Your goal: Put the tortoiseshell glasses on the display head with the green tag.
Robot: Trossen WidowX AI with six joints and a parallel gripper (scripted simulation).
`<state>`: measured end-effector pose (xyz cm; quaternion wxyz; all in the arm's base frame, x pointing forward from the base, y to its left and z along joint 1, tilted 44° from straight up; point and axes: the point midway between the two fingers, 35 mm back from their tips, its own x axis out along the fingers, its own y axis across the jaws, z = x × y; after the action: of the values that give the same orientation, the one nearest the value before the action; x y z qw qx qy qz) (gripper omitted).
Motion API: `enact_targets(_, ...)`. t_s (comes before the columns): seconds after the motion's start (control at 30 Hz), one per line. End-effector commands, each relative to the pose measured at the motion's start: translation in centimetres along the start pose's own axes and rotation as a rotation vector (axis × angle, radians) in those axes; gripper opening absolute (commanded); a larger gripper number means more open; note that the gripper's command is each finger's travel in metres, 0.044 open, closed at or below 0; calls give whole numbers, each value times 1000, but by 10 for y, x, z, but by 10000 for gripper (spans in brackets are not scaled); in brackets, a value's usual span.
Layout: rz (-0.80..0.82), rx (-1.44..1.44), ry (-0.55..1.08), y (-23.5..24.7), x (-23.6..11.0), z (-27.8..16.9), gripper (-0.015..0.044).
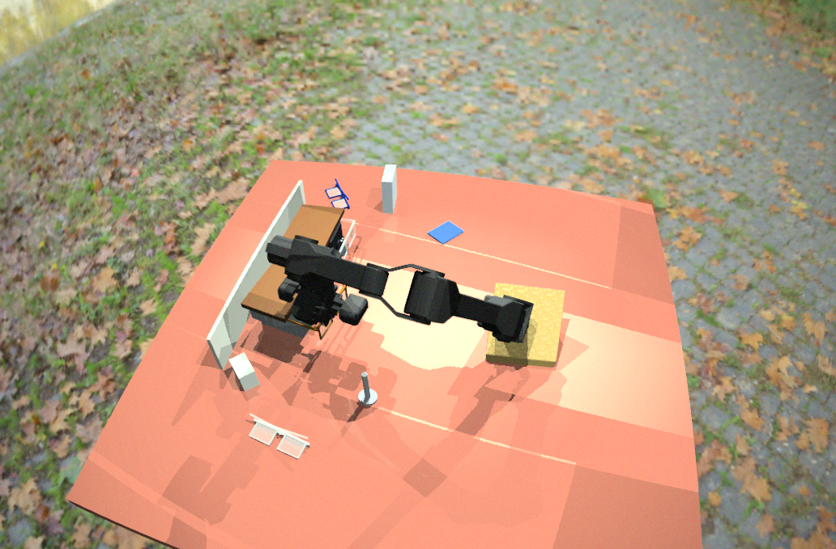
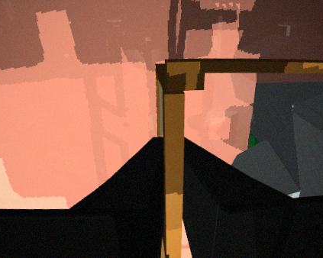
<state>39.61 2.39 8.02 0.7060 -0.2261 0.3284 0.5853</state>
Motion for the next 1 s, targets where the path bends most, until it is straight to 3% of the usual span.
enact_targets(0.0,4,5,-4,-7,2,-1,0)
enact_targets(0.97,3,4,-4,-37,5,0,0)
